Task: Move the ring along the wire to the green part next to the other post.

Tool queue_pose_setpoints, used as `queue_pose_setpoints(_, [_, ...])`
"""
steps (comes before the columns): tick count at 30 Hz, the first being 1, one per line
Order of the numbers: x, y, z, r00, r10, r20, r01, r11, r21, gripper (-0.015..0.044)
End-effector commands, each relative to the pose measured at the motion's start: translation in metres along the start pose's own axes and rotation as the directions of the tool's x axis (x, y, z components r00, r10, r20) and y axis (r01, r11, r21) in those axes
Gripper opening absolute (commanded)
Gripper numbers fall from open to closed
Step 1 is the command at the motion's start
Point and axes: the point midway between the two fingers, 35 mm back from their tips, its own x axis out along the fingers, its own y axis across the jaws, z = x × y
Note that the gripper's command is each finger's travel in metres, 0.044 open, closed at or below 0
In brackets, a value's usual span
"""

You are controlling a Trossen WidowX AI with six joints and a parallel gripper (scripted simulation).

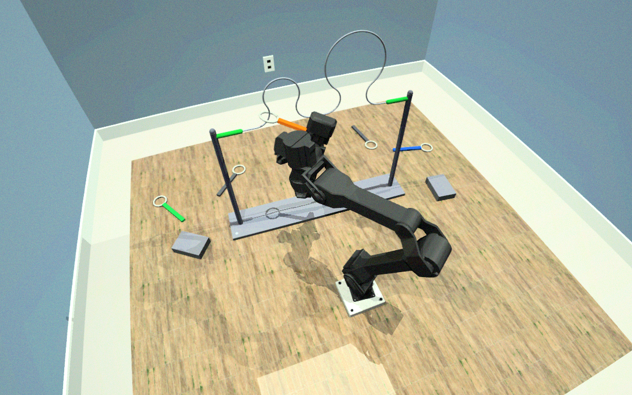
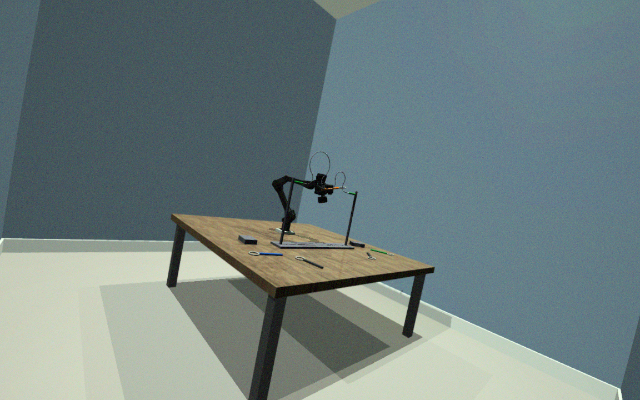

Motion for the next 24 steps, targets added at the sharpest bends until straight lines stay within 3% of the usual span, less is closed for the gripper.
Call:
queue_pose_setpoints(1, [0.001, 0.016, 0.002, 0.999, 0.046, 0.013, -0.047, 0.994, 0.096, -0.015])
queue_pose_setpoints(24, [-0.013, 0.087, 0.025, 0.965, 0.251, 0.078, -0.255, 0.822, 0.509, -0.015])
